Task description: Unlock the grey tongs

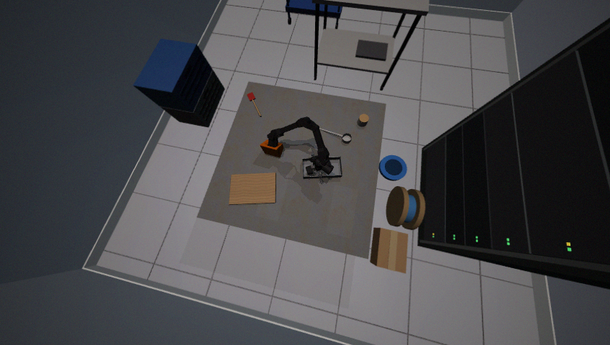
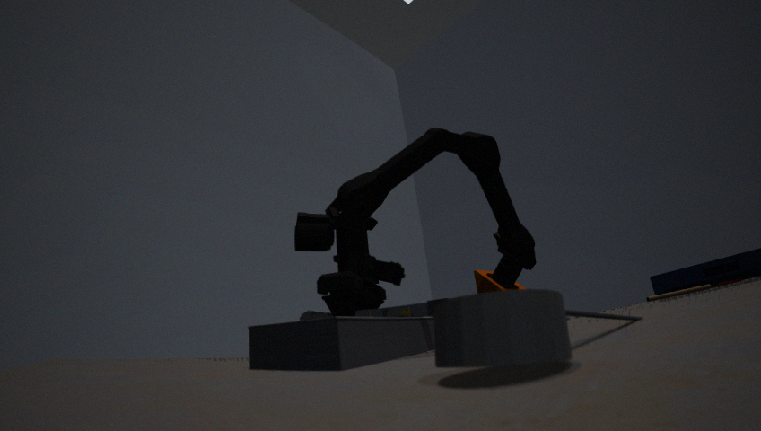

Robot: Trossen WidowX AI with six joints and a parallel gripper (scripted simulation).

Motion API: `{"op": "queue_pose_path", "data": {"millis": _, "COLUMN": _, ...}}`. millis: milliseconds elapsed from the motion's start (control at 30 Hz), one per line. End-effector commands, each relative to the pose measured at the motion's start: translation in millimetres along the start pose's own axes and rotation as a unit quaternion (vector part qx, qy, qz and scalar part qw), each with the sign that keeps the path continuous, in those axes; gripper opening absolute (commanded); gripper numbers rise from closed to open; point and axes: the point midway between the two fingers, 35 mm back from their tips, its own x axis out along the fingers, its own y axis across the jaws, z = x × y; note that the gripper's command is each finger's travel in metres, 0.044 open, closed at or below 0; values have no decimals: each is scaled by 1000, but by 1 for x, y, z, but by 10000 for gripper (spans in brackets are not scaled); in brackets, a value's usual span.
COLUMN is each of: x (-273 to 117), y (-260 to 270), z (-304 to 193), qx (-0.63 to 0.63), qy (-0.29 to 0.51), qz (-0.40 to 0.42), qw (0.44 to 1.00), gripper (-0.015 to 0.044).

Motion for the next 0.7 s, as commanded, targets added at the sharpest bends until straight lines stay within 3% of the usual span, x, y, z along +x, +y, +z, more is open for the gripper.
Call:
{"op": "queue_pose_path", "data": {"millis": 0, "x": 5, "y": 1, "z": 1, "qx": 3, "qy": -1, "qz": -1, "qw": 1000, "gripper": 440}}
{"op": "queue_pose_path", "data": {"millis": 400, "x": 1, "y": 0, "z": 0, "qx": 0, "qy": 0, "qz": 0, "qw": 1000, "gripper": 125}}
{"op": "queue_pose_path", "data": {"millis": 667, "x": 1, "y": 0, "z": 0, "qx": 0, "qy": 0, "qz": 0, "qw": 1000, "gripper": 72}}
